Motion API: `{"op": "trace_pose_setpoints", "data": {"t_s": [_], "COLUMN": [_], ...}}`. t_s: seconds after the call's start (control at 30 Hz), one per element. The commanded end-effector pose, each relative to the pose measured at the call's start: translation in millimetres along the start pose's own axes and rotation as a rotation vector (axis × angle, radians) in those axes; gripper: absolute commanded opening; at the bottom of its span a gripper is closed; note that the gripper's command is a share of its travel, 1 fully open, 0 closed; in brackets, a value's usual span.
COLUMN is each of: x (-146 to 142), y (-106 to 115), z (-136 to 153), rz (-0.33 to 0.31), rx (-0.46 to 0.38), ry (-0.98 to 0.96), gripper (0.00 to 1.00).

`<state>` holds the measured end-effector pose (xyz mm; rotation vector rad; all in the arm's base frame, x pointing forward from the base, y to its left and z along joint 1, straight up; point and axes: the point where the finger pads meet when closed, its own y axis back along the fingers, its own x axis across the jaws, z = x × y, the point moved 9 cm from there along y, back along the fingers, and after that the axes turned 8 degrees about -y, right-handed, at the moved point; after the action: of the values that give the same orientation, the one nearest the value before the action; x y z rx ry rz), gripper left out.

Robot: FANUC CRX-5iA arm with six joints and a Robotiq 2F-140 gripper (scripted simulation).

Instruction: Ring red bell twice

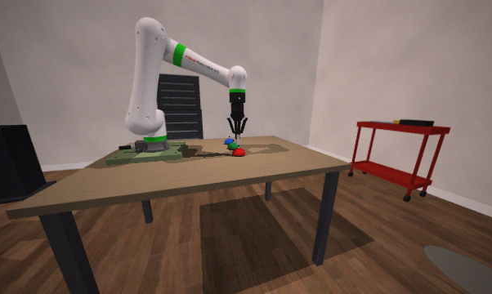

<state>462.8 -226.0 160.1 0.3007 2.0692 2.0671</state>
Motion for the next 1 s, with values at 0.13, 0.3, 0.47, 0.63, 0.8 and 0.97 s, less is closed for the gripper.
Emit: {"op": "trace_pose_setpoints", "data": {"t_s": [0.13,0.3,0.47,0.63,0.8,0.97], "x": [-0.1,-0.1,-0.1,-0.2,-0.2,-0.2], "y": [0.2,0.2,0.3,2.5,5.1,5.4], "z": [0.0,0.0,0.0,0.0,0.0,0.0], "rz": [0.000,0.000,0.000,0.000,0.000,0.000], "rx": [0.000,0.000,0.000,0.000,0.000,0.000], "ry": [0.000,0.000,0.000,0.000,0.000,0.000], "gripper": [0.00,0.00,0.00,0.00,0.00,0.00]}}
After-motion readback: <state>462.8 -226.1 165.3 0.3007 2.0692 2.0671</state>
